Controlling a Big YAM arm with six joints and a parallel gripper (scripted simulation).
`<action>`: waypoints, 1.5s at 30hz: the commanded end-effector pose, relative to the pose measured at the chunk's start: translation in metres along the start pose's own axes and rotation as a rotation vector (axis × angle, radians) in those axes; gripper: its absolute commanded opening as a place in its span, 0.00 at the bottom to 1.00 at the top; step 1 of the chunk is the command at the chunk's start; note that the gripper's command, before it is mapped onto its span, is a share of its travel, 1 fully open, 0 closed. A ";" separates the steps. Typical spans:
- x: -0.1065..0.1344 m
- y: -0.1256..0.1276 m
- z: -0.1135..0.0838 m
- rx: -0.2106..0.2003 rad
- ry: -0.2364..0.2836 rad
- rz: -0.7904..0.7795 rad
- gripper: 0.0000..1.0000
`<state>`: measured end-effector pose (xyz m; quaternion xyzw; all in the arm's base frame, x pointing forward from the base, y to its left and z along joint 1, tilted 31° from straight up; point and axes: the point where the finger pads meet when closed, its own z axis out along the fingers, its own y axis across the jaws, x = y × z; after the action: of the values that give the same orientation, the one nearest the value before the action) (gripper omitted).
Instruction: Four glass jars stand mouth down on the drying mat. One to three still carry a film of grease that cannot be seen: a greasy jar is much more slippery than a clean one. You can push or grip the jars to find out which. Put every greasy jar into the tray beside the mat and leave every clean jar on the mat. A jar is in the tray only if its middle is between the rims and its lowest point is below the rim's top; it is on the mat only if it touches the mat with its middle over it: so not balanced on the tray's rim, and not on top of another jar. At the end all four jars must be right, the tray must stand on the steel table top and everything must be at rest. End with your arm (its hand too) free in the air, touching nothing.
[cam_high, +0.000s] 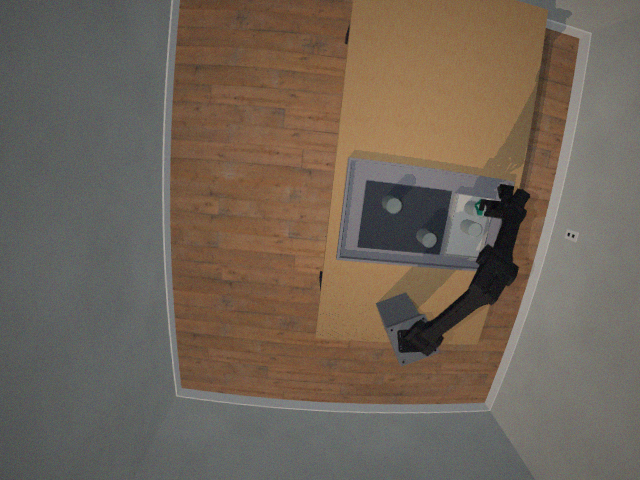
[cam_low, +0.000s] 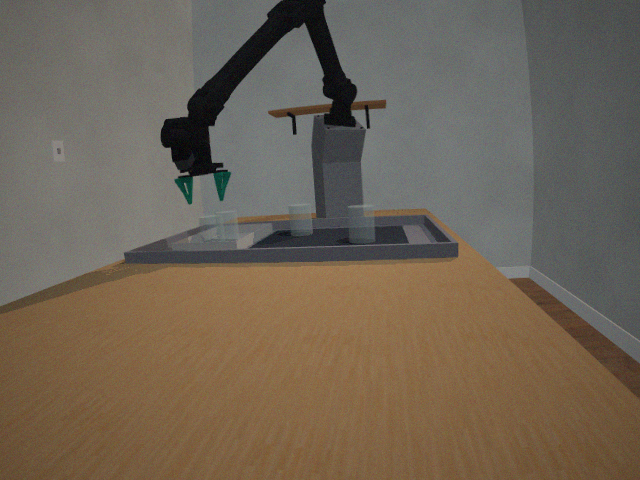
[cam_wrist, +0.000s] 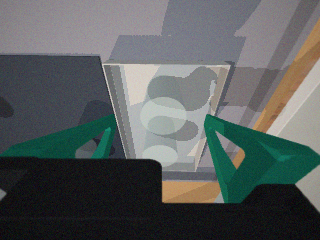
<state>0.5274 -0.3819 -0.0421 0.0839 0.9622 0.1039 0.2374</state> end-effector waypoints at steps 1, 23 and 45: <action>-0.002 -0.010 -0.023 0.015 -0.020 0.005 1.00; 0.016 -0.013 -0.032 0.015 -0.020 0.005 1.00; 0.016 -0.013 -0.032 0.015 -0.020 0.005 1.00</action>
<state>0.5030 -0.3778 -0.0499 0.0866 0.9634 0.1115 0.2279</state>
